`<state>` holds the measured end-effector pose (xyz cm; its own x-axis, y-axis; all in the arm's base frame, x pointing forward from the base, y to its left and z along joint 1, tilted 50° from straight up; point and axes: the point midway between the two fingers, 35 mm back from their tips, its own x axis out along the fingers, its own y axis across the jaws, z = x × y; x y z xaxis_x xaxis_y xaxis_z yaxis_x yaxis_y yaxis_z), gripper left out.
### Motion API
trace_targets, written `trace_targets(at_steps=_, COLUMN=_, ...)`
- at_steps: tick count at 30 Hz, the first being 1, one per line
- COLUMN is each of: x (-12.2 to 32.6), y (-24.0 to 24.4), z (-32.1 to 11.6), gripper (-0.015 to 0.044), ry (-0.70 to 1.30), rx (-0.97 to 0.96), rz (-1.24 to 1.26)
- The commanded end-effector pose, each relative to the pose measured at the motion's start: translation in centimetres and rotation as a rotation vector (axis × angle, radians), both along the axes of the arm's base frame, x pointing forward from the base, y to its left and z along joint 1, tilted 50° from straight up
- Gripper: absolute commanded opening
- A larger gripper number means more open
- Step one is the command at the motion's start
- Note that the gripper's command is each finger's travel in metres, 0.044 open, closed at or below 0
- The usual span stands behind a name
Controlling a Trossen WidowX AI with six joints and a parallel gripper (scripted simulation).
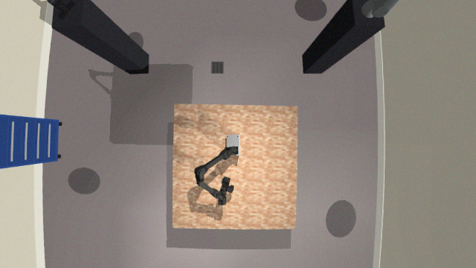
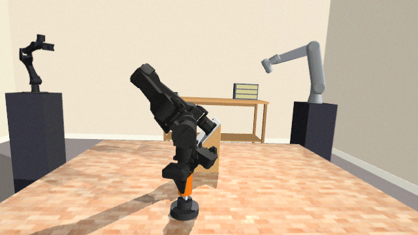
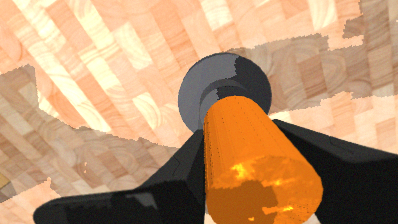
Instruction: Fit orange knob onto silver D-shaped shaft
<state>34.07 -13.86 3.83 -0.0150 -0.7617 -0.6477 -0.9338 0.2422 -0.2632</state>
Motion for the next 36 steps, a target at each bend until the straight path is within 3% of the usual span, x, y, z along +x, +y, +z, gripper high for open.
trace_targets(at_steps=1, x=-0.05, y=-0.06, z=0.09, gripper=0.0, ry=0.0, rx=-0.003, rz=0.004)
trace_targets(at_steps=36, x=-0.2, y=0.11, z=0.25, gripper=0.0, ry=0.041, rx=-0.002, rz=0.038)
